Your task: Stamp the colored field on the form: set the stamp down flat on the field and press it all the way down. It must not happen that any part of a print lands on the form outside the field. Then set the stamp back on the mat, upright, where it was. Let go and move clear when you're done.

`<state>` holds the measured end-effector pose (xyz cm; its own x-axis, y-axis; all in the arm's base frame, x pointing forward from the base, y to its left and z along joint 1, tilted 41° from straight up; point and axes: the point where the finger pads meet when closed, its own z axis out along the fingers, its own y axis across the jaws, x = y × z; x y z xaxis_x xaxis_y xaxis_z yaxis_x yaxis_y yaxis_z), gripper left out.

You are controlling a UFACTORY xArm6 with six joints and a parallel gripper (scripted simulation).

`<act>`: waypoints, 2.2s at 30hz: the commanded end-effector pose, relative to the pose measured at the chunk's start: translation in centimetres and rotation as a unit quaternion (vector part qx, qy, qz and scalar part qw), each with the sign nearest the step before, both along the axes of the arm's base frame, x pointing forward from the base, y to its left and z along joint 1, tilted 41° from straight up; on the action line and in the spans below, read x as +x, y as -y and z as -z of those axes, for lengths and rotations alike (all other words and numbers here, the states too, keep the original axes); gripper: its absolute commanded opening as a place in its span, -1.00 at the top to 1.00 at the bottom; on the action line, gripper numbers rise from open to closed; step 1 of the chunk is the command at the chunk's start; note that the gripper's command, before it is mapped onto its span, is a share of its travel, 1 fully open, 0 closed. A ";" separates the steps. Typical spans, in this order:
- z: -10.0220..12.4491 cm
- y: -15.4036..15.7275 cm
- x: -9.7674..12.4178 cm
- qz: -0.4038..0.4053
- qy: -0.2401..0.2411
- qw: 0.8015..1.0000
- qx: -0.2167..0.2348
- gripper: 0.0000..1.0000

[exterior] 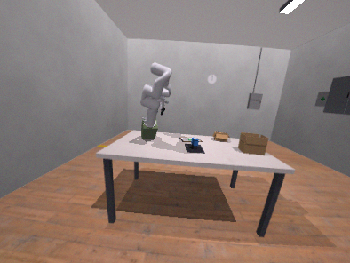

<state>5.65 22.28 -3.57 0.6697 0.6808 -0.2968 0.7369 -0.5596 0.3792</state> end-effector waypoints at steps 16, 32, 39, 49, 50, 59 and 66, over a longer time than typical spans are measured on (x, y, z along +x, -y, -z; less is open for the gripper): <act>0.0 -0.2 0.0 0.000 0.000 1.000 0.002 -1.00; -4.4 -0.2 15.5 0.292 0.157 0.941 0.073 -1.00; -7.0 2.9 23.1 0.421 0.238 0.870 0.096 -1.00; -12.5 13.4 33.4 0.614 0.383 0.681 0.114 -1.00; -12.5 13.4 33.4 0.614 0.383 0.681 0.114 -1.00; -17.7 25.4 39.1 0.704 0.480 0.511 0.113 -1.00; -20.2 31.0 40.1 0.730 0.520 0.430 0.108 -1.00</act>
<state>44.96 -7.63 16.25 0.1581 -0.7523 0.6395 -0.9613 -0.2652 -0.0743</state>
